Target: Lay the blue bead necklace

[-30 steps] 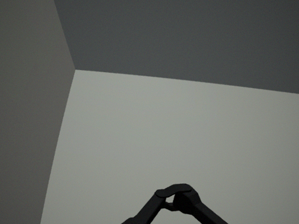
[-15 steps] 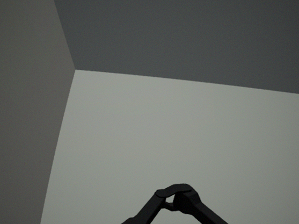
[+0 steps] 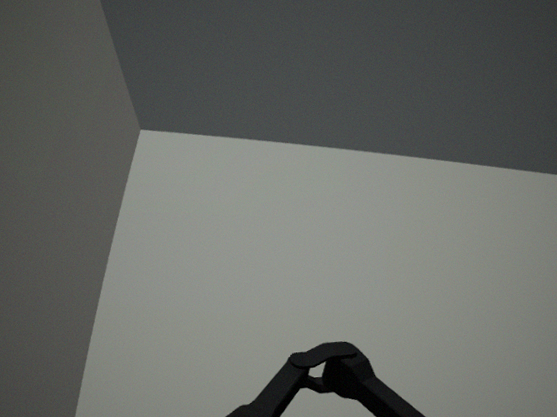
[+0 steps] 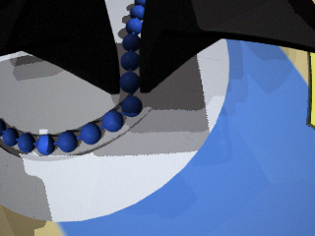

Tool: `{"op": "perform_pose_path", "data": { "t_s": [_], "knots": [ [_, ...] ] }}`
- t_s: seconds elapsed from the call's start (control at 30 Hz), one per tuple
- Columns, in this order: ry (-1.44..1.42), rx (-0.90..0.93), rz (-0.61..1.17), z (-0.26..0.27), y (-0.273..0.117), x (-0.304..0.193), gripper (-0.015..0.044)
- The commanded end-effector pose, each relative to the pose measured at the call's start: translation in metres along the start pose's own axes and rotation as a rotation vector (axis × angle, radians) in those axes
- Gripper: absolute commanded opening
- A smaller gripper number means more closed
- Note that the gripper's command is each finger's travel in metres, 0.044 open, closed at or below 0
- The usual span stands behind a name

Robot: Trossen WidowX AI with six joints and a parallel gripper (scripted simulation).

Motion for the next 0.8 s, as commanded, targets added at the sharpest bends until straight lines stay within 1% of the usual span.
{"op": "perform_pose_path", "data": {
  "t_s": [0.0, 0.4, 0.6, 0.77],
  "knots": [
    [-0.002, 0.0, -0.001, 0.0001, -0.0022, 0.0, 0.0],
    [-0.007, -0.001, -0.004, 0.0097, -0.0061, 0.0001, 0.0],
    [-0.007, -0.001, -0.004, 0.0096, 0.0004, 0.0001, 0.0],
    [-0.005, 0.0, -0.001, 0.0093, -0.0023, -0.0002, 0.0131]
  ]
}}
Point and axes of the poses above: the point midway between the two fingers, 35 mm back from their tips, its own y axis out along the fingers, its own z axis across the jaws, x = y × z, the point moved 2 cm from there along -y, back along the fingers, and after that the axes turned 10 degrees about y, right-handed, at the moved point
